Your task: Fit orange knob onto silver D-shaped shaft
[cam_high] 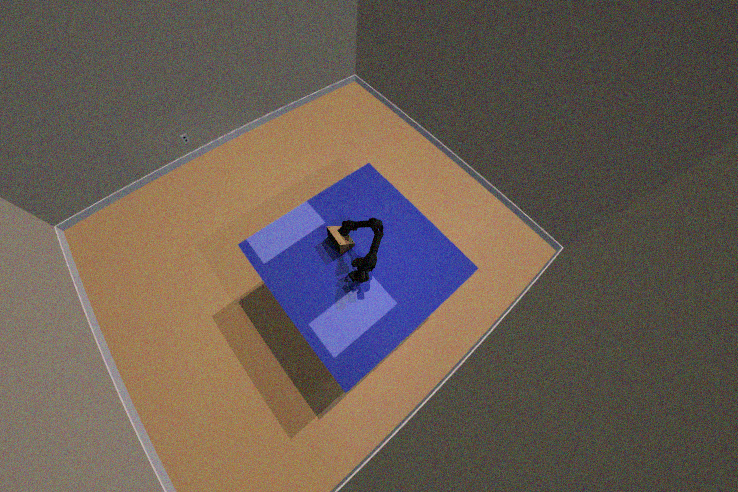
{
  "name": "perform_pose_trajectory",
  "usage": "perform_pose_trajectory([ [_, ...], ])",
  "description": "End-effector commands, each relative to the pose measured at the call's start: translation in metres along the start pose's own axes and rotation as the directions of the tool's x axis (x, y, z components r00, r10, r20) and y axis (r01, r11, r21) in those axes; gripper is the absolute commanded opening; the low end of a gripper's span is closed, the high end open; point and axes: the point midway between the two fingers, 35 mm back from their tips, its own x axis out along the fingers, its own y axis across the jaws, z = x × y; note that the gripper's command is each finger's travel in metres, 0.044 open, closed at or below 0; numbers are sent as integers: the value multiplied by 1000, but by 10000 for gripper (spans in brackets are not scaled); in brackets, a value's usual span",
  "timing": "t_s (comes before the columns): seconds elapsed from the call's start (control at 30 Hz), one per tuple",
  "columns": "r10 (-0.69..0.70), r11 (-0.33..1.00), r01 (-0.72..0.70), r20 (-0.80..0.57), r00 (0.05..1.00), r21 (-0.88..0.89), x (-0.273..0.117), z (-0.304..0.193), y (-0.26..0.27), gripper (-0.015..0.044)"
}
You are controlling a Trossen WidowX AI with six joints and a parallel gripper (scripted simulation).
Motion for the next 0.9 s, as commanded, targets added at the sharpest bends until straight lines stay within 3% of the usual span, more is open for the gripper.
perform_pose_trajectory([
  [0.0, 0, 1000, 0, -3, 1000, 1, -1, 0, 1, 210],
  [0.3, 0, 1000, 0, -3, 1000, 1, -1, 0, 1, 440],
  [0.5, 0, 1000, 0, -3, 1000, 1, -4, -1, 1, 440],
  [0.7, 5, 1000, -5, -1, 1000, 3, -86, 0, 2, 440],
  [0.87, 4, 1000, -4, -1, 1000, 3, -97, -1, 4, 440],
])
